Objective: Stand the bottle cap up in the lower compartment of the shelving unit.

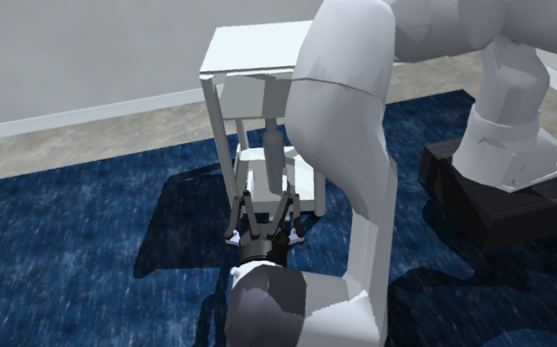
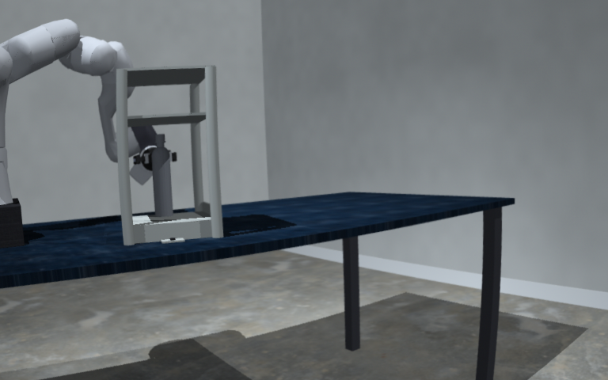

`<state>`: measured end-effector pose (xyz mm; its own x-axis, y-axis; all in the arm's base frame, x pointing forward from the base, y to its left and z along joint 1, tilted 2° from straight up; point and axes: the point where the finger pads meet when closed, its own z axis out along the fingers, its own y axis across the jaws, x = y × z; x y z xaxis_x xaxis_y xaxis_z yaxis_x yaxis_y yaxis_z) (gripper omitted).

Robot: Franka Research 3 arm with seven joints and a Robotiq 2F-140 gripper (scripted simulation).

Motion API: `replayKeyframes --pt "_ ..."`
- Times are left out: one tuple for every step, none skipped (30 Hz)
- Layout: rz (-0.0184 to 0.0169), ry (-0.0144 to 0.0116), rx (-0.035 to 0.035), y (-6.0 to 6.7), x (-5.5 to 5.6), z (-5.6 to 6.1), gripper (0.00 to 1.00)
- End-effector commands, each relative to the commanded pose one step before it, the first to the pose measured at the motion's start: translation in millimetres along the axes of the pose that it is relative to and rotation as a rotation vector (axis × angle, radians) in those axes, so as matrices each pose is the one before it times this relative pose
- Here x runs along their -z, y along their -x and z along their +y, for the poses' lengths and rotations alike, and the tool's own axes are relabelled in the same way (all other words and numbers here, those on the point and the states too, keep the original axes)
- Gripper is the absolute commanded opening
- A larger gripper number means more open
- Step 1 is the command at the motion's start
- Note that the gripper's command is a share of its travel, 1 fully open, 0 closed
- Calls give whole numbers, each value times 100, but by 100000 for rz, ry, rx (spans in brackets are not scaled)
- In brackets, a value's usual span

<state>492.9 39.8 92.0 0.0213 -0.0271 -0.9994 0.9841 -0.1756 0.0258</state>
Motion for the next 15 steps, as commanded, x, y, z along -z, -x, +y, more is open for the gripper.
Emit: replayKeyframes --pt "-304 -654 1225 1178 -95 -164 39" --pt "1 0 0 312 0 0 39" --pt "0 0 0 313 0 0 39" --pt "0 0 0 313 0 0 39" --pt "0 0 0 0 0 0 39" --pt "0 0 0 0 0 0 39" --pt "0 0 0 312 0 0 39" --pt "0 0 0 309 0 0 39" --pt "0 0 0 305 0 0 39" --pt "0 0 0 299 0 0 39" --pt "0 0 0 292 0 0 39" --pt "1 0 0 284 0 0 39" --pt "-1 0 0 274 0 0 39" --pt "1 0 0 263 0 0 39" --pt "0 0 0 251 0 0 39"
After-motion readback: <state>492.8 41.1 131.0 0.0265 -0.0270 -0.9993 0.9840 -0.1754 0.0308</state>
